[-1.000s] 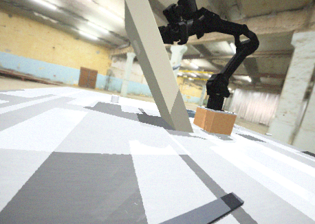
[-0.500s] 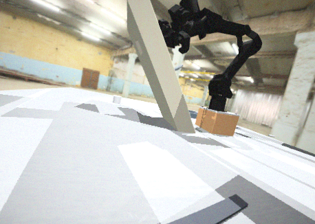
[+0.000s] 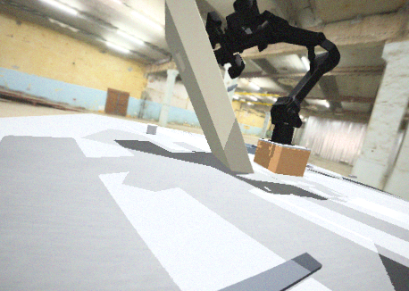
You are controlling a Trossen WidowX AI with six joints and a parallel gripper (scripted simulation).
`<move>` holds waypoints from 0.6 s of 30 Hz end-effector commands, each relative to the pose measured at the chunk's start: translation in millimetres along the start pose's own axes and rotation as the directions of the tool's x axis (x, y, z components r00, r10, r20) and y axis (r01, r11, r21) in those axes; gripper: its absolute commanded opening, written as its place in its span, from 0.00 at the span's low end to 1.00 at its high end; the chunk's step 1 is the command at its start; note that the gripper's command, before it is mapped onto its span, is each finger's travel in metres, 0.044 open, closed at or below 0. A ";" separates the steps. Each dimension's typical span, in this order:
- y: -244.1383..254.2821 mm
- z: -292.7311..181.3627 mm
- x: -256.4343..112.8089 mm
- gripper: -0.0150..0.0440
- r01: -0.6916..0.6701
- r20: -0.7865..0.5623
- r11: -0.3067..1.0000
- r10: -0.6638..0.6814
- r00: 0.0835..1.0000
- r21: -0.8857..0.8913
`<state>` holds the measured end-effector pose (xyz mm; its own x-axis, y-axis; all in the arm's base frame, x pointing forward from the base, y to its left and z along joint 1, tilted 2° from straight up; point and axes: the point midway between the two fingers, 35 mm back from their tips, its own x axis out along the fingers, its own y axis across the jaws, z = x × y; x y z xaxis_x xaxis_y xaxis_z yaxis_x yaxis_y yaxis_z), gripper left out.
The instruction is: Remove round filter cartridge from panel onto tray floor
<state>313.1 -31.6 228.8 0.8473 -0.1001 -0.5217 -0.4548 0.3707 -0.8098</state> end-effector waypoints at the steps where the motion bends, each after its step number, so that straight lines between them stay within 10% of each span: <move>1: -0.1 -0.4 4.5 0.25 -0.001 -0.003 0.988 0.000 1.000 -0.152; 18: 0.0 -0.4 4.5 0.25 -0.002 -0.003 0.734 0.000 1.000 -0.679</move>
<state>312.9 -31.9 228.2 0.8462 -0.1011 -0.5233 -0.5311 -0.2411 -0.8123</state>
